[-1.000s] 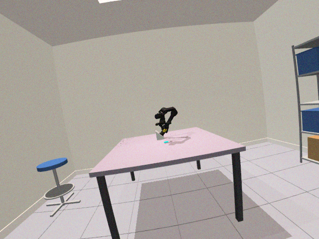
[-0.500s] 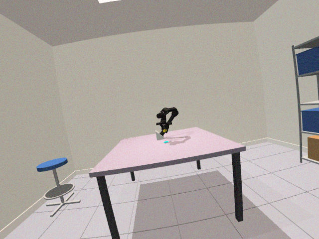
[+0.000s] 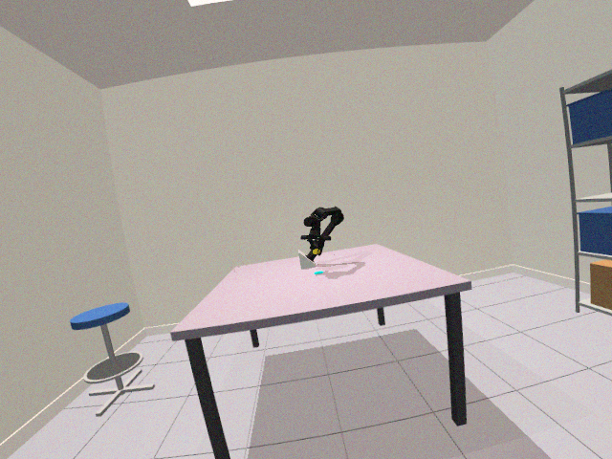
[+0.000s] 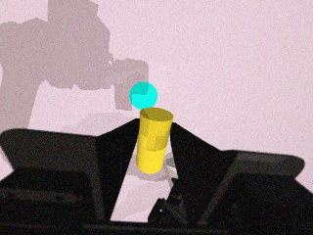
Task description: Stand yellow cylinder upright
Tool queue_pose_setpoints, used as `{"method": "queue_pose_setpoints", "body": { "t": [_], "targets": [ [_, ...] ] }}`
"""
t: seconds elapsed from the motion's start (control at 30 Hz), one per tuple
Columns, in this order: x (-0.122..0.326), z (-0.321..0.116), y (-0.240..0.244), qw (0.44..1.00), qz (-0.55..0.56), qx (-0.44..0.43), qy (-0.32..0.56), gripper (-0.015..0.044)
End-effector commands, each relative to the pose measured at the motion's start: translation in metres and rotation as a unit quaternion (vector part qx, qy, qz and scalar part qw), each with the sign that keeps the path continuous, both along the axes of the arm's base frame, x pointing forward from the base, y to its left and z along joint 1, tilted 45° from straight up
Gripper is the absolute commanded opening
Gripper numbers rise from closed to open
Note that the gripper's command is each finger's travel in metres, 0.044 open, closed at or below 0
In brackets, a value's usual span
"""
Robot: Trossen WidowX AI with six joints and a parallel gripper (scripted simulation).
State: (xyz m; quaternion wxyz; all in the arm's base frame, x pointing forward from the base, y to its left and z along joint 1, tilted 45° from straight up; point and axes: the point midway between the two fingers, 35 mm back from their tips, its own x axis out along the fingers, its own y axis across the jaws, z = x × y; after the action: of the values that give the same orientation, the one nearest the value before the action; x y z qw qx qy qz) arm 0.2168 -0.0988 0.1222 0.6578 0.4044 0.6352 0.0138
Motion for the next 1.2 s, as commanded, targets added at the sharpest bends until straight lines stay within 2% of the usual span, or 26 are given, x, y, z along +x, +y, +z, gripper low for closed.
{"method": "queue_pose_setpoints", "body": {
  "t": [0.0, 1.17],
  "targets": [
    [-0.0025, -0.0003, 0.0027, 1.000, -0.003, -0.015, -0.002, 0.0105],
    [-0.0122, -0.0033, 0.0119, 0.992, -0.043, -0.110, -0.031, 0.0105]
  ]
}}
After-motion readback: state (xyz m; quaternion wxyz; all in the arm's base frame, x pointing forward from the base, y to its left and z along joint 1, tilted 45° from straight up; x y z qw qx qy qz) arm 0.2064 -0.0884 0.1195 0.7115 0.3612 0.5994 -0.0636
